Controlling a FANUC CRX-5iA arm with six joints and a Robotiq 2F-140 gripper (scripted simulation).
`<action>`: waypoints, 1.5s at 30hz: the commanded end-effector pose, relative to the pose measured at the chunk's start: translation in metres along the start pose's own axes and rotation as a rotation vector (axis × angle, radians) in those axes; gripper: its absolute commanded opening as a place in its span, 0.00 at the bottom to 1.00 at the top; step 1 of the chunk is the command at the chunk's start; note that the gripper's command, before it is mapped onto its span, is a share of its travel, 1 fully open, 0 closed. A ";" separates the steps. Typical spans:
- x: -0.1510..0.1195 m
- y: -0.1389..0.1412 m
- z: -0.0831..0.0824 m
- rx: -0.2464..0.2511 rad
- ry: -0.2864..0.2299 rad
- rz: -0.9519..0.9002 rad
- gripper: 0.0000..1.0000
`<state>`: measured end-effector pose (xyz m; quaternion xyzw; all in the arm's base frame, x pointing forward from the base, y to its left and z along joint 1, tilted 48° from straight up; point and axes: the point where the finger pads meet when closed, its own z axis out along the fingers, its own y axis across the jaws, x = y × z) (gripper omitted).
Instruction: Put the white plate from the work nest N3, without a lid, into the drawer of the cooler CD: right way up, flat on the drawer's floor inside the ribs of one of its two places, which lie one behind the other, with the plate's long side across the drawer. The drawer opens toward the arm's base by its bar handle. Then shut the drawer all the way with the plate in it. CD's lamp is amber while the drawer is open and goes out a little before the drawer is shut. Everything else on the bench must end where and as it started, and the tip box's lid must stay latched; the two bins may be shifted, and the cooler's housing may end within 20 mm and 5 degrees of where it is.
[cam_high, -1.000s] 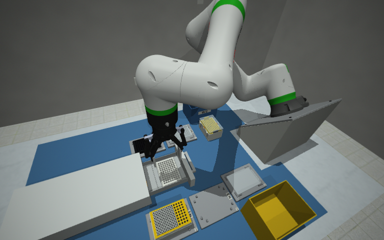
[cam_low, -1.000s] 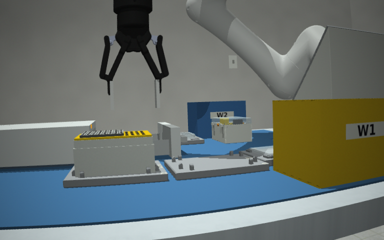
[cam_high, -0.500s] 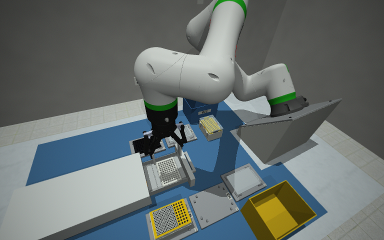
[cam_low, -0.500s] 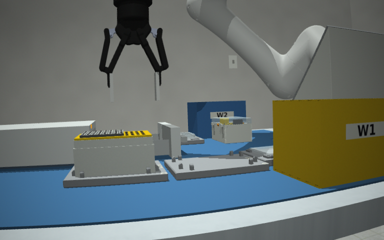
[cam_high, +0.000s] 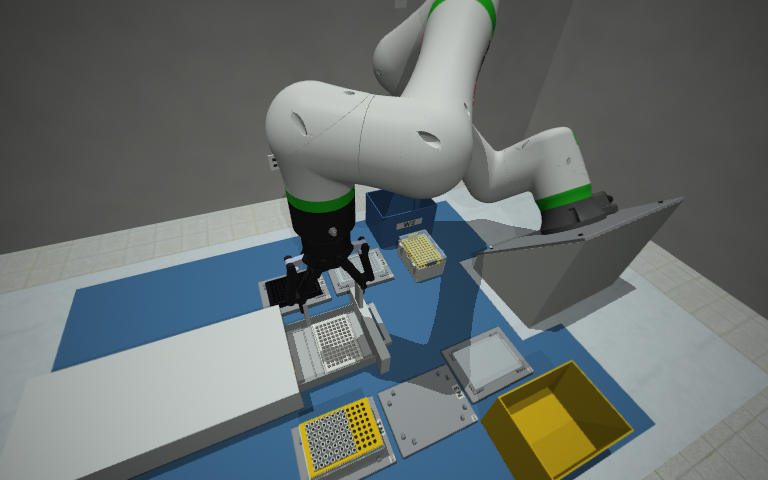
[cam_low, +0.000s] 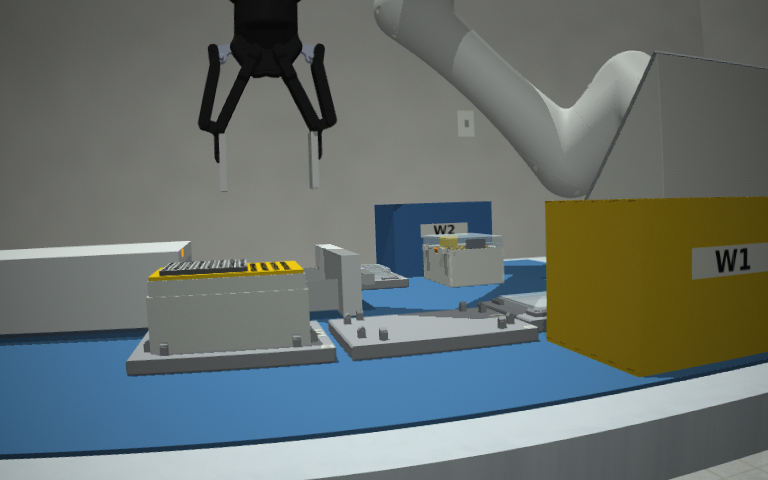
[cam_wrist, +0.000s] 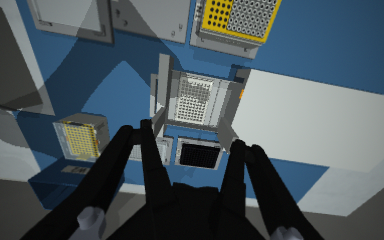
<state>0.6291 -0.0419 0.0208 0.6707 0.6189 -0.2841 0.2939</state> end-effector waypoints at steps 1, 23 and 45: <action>0.000 0.000 0.000 0.000 0.000 0.000 0.66; 0.000 0.000 0.000 0.000 0.000 0.000 0.66; 0.000 -0.030 0.007 0.000 0.000 0.000 0.63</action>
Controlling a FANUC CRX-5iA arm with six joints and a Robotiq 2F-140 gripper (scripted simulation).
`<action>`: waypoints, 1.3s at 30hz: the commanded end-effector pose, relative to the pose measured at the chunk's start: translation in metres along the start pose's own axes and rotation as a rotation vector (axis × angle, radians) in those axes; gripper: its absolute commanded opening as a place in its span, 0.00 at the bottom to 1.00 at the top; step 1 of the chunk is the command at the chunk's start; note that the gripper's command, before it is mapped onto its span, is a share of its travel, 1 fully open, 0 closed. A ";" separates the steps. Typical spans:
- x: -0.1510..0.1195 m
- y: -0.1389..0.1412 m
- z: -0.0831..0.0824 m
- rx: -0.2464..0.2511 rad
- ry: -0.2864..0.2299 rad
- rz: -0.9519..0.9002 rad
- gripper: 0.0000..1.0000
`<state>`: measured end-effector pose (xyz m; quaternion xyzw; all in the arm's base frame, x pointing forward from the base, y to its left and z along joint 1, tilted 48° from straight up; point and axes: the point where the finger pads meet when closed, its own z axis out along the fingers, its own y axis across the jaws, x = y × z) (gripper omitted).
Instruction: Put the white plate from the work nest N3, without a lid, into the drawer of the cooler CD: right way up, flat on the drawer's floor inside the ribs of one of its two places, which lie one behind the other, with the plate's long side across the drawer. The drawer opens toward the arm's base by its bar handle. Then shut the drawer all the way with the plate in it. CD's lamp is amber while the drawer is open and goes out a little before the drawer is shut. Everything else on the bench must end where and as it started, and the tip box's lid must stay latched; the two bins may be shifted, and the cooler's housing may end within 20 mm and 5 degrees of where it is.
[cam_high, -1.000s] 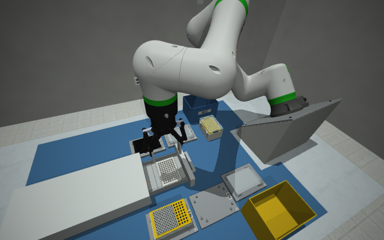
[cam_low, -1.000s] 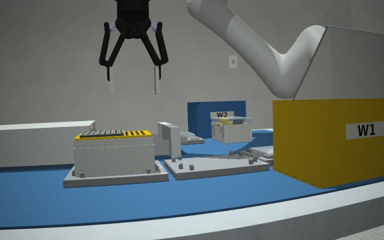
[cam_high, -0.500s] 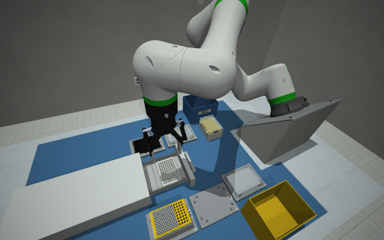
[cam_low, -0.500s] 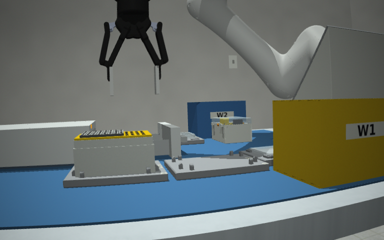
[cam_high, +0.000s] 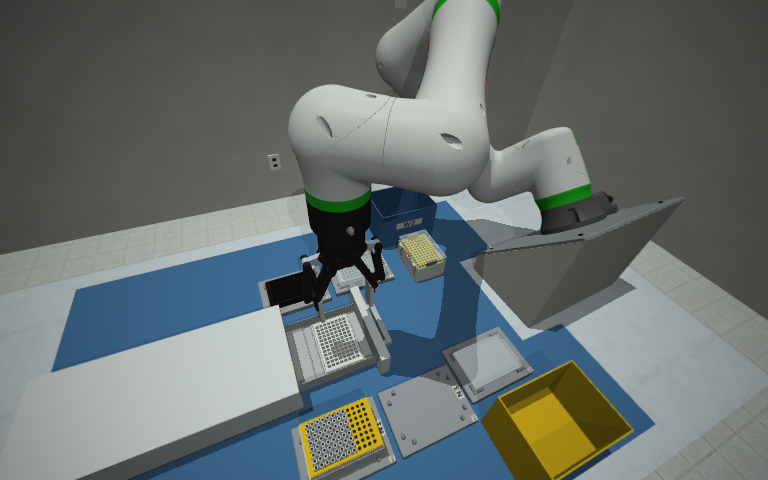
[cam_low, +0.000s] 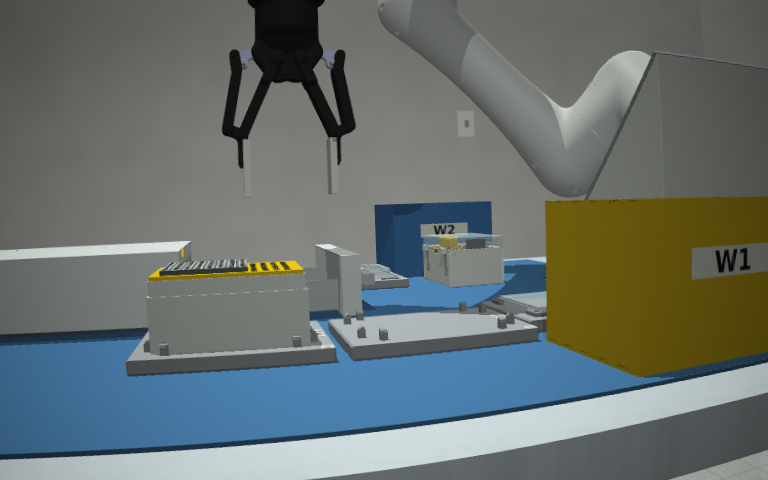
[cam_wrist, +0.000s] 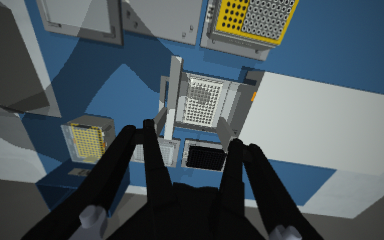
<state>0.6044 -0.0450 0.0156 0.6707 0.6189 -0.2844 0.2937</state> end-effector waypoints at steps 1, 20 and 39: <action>0.000 -0.009 0.002 -0.001 0.000 0.000 0.62; 0.000 -0.075 0.018 -0.001 0.000 0.000 0.00; 0.000 -0.122 0.030 -0.001 0.000 0.000 0.00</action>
